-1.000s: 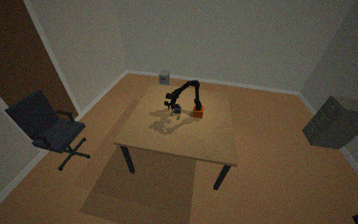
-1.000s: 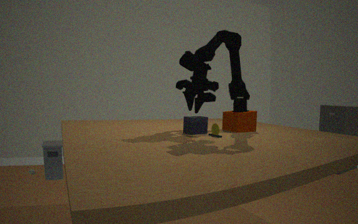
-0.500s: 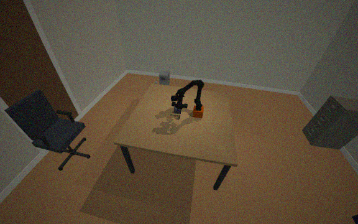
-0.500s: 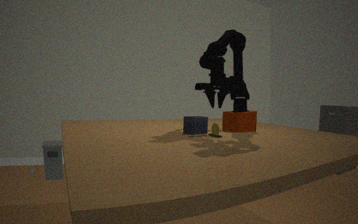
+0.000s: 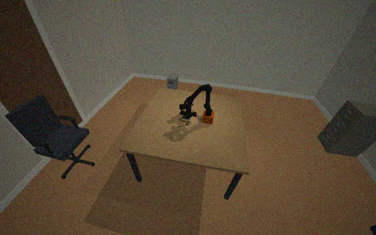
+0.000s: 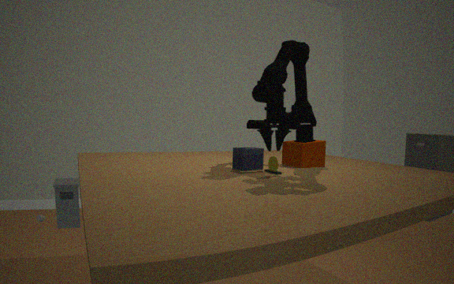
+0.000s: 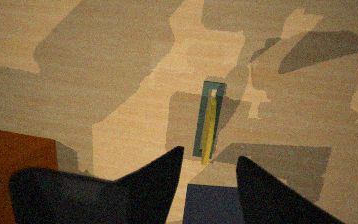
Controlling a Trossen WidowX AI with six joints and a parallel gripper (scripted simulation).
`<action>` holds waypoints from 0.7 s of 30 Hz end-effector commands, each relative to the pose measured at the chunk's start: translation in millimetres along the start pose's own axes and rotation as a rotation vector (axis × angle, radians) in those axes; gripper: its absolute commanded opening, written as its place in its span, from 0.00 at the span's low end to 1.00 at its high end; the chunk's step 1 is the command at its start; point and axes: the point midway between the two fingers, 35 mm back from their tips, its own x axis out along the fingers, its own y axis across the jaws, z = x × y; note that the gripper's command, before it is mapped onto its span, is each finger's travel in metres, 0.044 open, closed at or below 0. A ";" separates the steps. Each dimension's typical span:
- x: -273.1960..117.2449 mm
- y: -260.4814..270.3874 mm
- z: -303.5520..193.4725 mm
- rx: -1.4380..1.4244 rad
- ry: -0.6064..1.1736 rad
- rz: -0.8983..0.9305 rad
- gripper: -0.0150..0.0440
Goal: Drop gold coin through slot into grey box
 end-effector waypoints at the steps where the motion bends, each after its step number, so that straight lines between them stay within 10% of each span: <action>1: 6.0 -1.0 -0.7 0.002 0.005 -0.004 0.53; 21: 38.5 -1.8 -0.3 0.002 0.005 -0.004 0.53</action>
